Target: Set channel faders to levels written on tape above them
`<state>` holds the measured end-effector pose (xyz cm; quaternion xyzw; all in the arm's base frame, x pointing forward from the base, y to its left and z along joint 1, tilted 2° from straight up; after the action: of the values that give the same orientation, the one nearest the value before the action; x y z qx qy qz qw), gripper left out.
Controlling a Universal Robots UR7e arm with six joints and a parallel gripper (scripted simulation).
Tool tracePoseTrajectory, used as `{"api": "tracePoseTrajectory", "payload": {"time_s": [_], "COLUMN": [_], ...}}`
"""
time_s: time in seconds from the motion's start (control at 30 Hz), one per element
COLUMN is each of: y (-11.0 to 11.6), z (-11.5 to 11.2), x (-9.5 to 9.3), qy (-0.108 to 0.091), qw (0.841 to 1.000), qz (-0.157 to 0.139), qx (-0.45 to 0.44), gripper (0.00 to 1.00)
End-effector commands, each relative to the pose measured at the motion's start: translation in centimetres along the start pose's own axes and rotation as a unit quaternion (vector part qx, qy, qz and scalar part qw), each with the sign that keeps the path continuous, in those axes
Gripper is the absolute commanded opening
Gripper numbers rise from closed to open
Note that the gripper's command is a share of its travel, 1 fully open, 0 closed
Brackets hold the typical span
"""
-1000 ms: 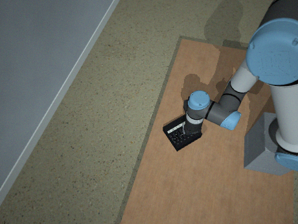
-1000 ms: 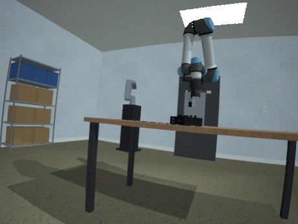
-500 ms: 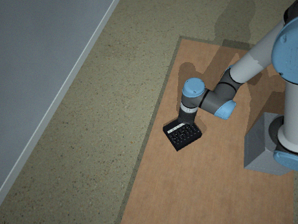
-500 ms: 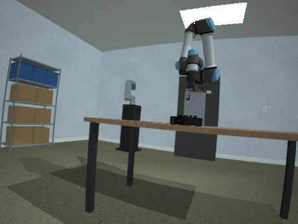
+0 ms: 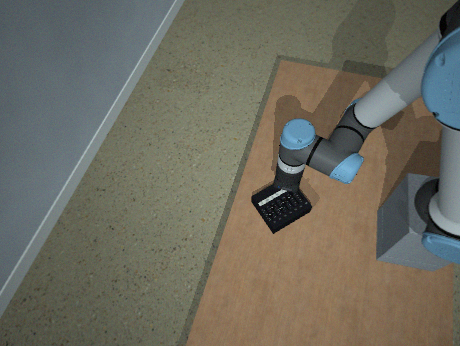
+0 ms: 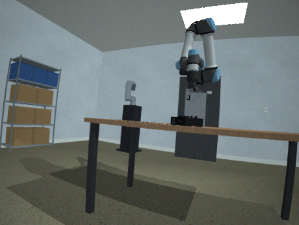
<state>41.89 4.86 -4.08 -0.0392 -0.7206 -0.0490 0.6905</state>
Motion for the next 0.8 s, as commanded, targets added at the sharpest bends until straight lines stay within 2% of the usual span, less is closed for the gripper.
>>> {"api": "tracePoseTrajectory", "payload": {"time_s": [0.0,0.57,0.77], "y": [0.00,0.01,0.05], "z": [-0.04,0.04,0.14], "x": [0.04,-0.25,-0.59], "qy": [-0.001,-0.001,-0.001], "qw": [1.000,0.999,0.995], "qz": [0.000,0.000,0.000], "qx": [0.000,-0.046,-0.101], "gripper": [1.00,1.00,1.00]}}
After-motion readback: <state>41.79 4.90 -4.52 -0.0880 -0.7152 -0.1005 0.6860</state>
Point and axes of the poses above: the point where the finger pads meet when closed, its own x axis back along the fingers, its own z axis across the jaws, y = z × x, the point moved 4 cm from there along x, back along the fingers, and after that the axes turned 14 degrees about -x, right-handed, at the moved point
